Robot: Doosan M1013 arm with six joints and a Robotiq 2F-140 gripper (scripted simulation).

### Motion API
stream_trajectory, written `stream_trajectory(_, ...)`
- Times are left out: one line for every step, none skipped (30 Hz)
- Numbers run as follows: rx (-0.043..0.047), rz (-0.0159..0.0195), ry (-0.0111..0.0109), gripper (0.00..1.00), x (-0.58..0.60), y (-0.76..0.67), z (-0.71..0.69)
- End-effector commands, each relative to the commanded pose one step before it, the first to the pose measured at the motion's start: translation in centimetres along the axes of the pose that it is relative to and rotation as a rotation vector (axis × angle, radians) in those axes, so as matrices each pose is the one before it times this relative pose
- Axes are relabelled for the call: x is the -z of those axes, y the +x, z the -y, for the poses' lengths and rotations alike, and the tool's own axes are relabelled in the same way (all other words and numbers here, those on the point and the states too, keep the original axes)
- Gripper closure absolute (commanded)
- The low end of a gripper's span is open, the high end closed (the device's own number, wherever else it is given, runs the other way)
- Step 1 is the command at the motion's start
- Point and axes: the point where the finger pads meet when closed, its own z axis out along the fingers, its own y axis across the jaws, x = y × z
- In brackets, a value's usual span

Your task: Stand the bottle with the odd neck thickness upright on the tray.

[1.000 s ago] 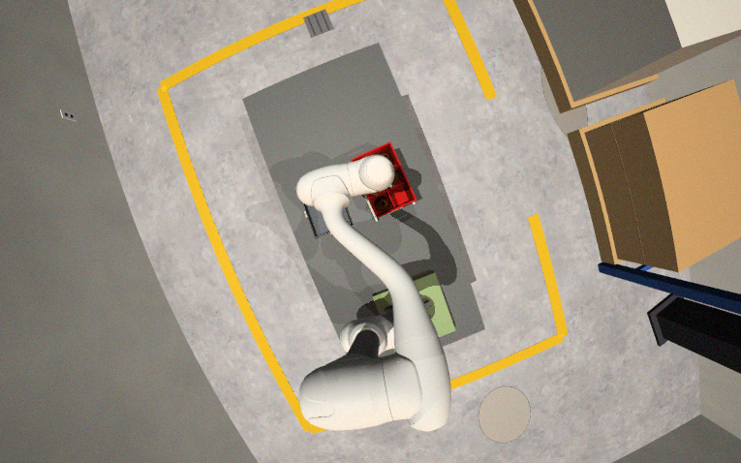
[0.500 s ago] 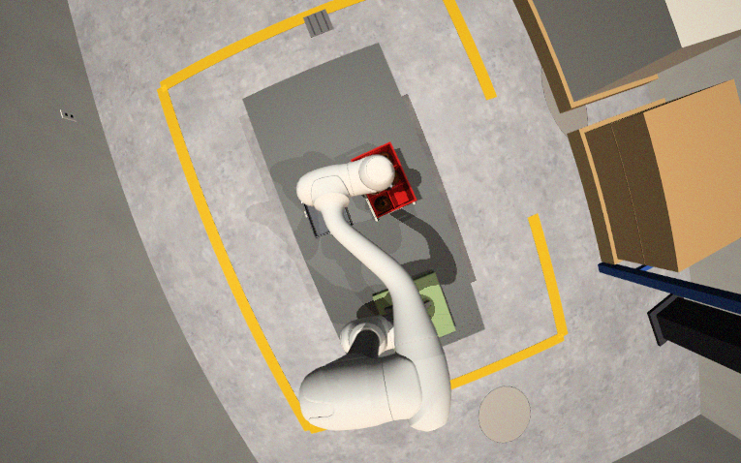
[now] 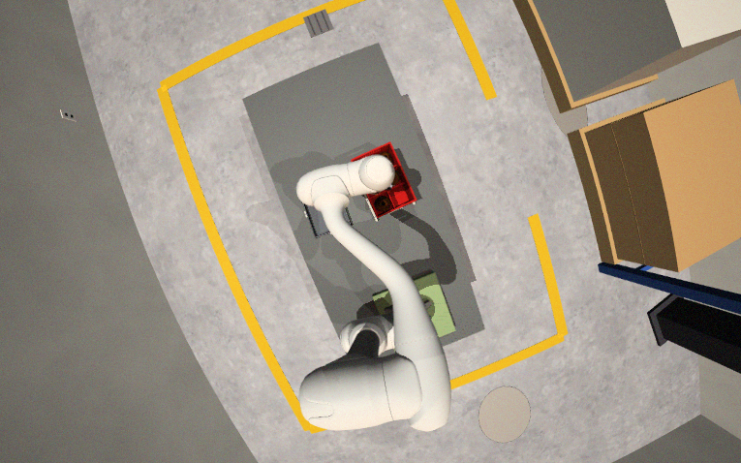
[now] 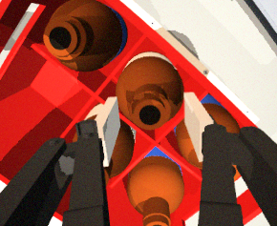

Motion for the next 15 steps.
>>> stream_trajectory(-0.00139,0.00025,0.00099,0.62,-0.410,0.003,-0.130)
stream_trajectory(0.00000,0.00000,0.00000,0.62,0.000,0.000,0.000)
stream_trajectory(0.00000,0.00000,0.00000,0.62,0.000,0.000,0.000)
stream_trajectory(0.00000,0.00000,0.00000,0.62,0.000,0.000,0.000)
stream_trajectory(0.00000,0.00000,0.00000,0.62,0.000,0.000,0.000)
stream_trajectory(0.00000,0.00000,0.00000,0.62,0.000,0.000,0.000)
stream_trajectory(0.00000,0.00000,0.00000,0.62,0.001,0.000,0.000)
stream_trajectory(0.00000,0.00000,0.00000,0.62,0.006,0.000,0.000)
stream_trajectory(0.00000,0.00000,0.00000,0.62,0.016,0.000,0.000)
stream_trajectory(0.00000,0.00000,0.00000,0.62,0.030,0.000,0.000)
stream_trajectory(0.00000,0.00000,0.00000,0.62,0.047,0.000,0.000)
stream_trajectory(0.00000,0.00000,0.00000,0.62,0.067,0.000,0.000)
stream_trajectory(0.00000,0.00000,0.00000,0.62,0.089,0.000,0.000)
stream_trajectory(0.00000,0.00000,0.00000,0.62,0.113,0.000,0.000)
stream_trajectory(0.00000,0.00000,0.00000,0.62,0.137,0.000,0.000)
